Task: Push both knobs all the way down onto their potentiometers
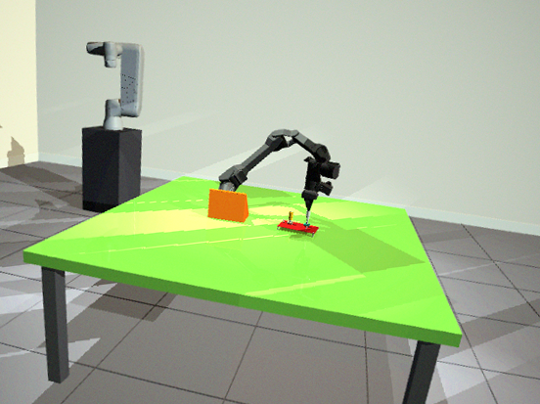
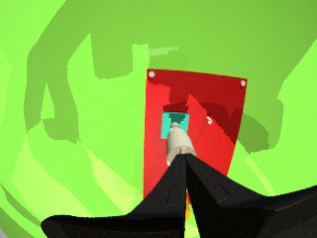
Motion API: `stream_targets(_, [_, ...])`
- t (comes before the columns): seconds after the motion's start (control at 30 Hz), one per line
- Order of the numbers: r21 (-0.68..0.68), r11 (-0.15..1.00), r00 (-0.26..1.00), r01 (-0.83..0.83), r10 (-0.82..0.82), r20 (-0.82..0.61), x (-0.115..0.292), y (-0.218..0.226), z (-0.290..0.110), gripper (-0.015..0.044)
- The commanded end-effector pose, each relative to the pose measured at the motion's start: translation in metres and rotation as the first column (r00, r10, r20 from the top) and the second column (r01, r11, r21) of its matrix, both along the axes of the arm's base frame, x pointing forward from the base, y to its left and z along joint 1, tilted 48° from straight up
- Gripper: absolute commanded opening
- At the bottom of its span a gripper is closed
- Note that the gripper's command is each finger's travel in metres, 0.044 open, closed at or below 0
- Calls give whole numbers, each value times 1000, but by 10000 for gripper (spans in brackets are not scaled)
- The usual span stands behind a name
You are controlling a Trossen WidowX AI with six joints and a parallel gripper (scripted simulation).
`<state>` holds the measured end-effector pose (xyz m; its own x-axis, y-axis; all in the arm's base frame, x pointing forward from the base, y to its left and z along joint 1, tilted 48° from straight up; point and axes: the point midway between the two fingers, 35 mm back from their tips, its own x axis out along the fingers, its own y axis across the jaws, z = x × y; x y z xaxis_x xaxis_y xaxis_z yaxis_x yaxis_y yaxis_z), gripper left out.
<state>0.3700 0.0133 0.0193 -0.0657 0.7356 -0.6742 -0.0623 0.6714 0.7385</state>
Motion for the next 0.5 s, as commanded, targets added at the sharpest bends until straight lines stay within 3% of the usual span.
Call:
stream_targets(0.0, [5, 1000, 1000, 2, -2, 1, 0, 4, -2, 0])
stream_targets(0.47, [5, 1000, 1000, 2, -2, 1, 0, 7, -4, 0])
